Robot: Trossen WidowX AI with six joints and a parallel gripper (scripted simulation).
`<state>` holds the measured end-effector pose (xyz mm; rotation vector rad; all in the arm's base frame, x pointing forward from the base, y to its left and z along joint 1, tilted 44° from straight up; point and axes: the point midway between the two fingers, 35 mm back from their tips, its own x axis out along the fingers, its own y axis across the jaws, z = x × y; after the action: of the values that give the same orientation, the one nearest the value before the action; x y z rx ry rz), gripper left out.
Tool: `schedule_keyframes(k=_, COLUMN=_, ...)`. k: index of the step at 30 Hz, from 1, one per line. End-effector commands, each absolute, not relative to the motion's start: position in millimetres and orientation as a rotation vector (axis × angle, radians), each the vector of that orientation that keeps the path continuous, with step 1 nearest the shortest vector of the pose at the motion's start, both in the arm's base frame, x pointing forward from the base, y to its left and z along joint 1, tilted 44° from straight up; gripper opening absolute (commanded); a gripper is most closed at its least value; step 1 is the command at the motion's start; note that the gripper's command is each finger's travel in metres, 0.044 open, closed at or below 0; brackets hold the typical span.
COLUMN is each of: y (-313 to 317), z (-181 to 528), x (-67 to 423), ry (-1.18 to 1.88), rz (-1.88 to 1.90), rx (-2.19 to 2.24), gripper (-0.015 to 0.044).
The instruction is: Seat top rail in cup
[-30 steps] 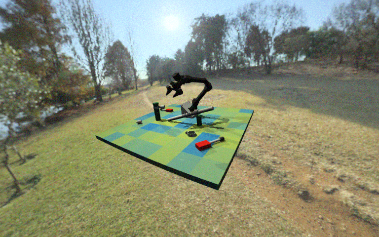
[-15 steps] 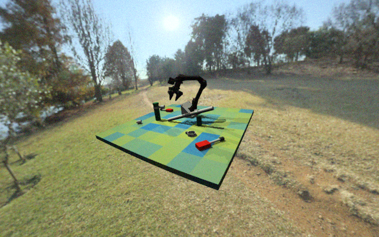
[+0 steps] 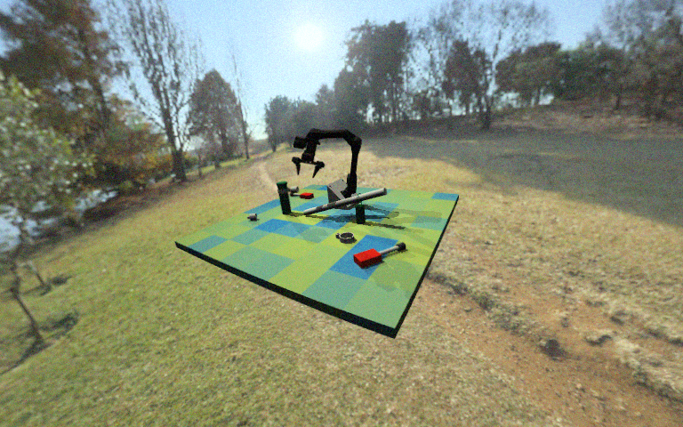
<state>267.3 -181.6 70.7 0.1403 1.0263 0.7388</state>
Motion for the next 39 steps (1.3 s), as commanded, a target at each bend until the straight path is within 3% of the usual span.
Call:
schedule_keyframes(k=1, y=-218.1, z=34.4, x=264.0, ry=0.809, rz=1.085, rx=-0.322, gripper=0.0440)
schedule_keyframes(k=16, y=-254.1, z=-28.8, x=248.2, ry=0.244, rz=1.504, rx=-0.933, gripper=0.0440)
schedule_keyframes(k=39, y=-240.1, z=-45.5, x=245.7, ry=0.226, rz=1.508, rx=-0.943, gripper=0.0440)
